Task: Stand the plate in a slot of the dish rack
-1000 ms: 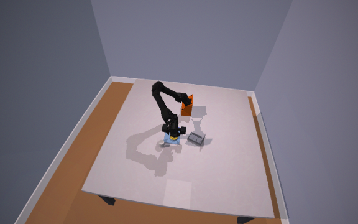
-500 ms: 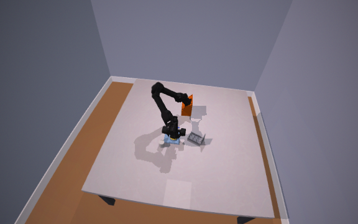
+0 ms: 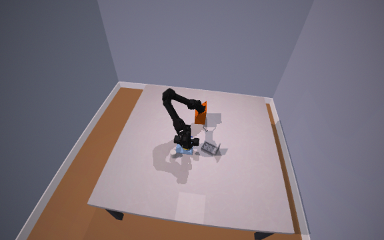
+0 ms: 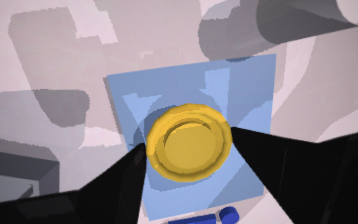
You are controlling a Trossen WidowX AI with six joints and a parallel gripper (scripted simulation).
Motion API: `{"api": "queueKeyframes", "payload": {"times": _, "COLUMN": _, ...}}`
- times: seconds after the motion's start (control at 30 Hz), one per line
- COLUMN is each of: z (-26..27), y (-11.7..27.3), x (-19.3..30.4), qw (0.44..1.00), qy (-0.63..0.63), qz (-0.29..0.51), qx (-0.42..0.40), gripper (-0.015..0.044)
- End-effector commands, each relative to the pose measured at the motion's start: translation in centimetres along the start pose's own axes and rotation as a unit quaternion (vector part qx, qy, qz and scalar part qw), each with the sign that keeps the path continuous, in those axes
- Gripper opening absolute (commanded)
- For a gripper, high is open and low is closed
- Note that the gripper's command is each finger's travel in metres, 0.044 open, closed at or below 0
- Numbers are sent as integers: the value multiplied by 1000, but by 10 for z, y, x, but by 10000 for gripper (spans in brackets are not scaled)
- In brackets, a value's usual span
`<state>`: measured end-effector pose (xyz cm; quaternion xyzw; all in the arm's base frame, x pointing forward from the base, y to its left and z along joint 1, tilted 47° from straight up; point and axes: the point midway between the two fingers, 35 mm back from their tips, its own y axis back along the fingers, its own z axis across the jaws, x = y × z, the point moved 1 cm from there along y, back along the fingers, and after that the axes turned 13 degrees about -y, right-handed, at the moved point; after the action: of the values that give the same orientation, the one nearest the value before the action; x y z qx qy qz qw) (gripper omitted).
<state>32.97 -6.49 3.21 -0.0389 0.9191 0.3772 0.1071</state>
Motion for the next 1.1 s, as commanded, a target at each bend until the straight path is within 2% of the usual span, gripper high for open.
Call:
{"api": "queueKeyframes", "payload": {"times": 0.0, "z": 1, "y": 0, "x": 0, "qw": 1000, "qy": 1, "qz": 0, "qx": -1, "gripper": 337}}
{"api": "queueKeyframes", "payload": {"times": 0.2, "z": 1, "y": 0, "x": 0, "qw": 1000, "qy": 1, "qz": 0, "qx": -1, "gripper": 297}}
{"api": "queueKeyframes", "payload": {"times": 0.3, "z": 1, "y": 3, "x": -1, "qw": 1000, "qy": 1, "qz": 0, "qx": -2, "gripper": 218}}
{"api": "queueKeyframes", "payload": {"times": 0.57, "z": 8, "y": 46, "x": -9, "qw": 1000, "qy": 2, "qz": 1, "qx": -11, "gripper": 8}}
{"api": "queueKeyframes", "payload": {"times": 1.07, "z": 14, "y": 120, "x": -15, "qw": 1000, "qy": 3, "qz": 1, "qx": -13, "gripper": 0}}
